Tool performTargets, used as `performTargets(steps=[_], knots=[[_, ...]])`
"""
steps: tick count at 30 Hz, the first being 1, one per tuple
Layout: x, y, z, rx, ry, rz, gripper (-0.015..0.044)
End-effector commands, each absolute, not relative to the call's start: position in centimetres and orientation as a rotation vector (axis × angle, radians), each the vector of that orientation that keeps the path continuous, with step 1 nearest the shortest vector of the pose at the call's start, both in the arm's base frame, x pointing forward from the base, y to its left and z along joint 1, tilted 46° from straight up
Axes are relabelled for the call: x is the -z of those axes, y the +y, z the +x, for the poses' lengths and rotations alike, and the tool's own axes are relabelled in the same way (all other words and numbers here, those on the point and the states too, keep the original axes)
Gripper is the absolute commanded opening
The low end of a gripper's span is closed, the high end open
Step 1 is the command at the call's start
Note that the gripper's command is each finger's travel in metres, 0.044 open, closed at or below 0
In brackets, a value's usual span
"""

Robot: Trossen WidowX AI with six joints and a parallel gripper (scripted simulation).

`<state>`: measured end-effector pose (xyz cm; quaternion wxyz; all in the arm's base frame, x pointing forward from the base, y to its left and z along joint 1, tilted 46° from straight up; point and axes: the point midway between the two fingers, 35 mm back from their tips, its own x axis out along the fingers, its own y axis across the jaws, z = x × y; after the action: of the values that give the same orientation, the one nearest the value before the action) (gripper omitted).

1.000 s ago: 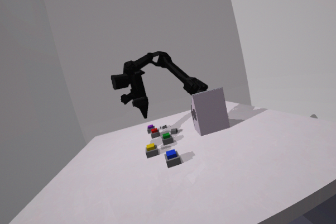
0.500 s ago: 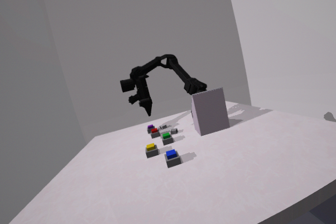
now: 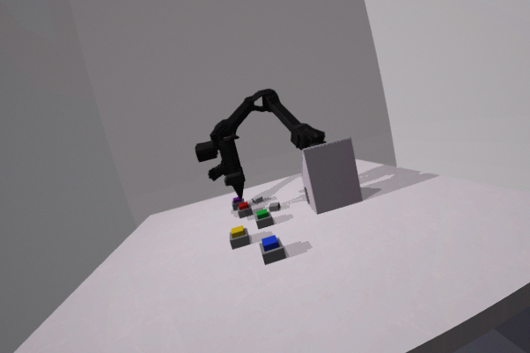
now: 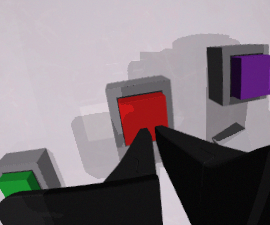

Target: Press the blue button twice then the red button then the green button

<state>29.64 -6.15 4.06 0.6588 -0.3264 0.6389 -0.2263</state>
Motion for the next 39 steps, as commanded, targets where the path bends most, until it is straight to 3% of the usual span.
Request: performTargets(steps=[1, 39], knots=[[-3.4, -6.8, 29.6, 0.514, 1.454, -0.749, 0.0020], [-3.4, -6.8, 29.6, 0.513, 1.453, -0.747, 0.0020]])
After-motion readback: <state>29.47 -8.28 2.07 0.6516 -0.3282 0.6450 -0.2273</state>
